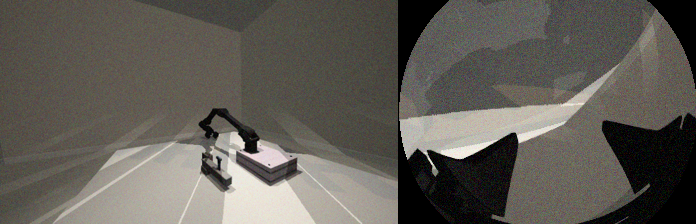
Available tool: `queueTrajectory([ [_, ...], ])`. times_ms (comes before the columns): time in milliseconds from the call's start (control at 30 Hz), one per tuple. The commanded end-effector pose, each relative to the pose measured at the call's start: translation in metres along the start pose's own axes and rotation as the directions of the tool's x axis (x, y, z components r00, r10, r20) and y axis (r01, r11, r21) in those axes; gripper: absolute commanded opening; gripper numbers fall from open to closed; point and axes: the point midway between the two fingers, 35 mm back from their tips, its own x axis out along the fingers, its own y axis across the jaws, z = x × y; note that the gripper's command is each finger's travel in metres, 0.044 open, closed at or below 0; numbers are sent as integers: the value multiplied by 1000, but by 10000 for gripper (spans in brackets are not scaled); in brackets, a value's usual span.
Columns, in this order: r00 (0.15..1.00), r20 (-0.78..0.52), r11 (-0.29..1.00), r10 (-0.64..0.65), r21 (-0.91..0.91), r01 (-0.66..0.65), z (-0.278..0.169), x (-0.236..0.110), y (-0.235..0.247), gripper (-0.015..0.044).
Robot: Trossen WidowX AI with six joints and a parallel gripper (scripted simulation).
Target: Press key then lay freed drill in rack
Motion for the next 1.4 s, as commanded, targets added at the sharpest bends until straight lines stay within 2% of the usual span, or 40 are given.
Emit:
queueTrajectory([
  [0, 1000, 0, 1000, 0, 0, 0, 0, 0, 0, 374],
  [267, 1000, 5, 1000, -4, 2, 4, 1, -3, 0, 164],
  [333, 998, 47, 999, -32, 15, 32, 12, -26, -3, 111],
  [467, 980, 171, 994, -103, 55, 95, 42, -94, -3, 6],
  [667, 924, 328, 981, -194, 64, 183, 72, -194, 15, 0],
  [900, 865, 449, 974, -224, 83, 209, 90, -263, 43, 0],
  [1133, 741, 642, 980, -195, 99, 171, 105, -366, 117, 0],
  [1367, 616, 783, 995, -90, 44, 90, 96, -445, 216, 0],
])
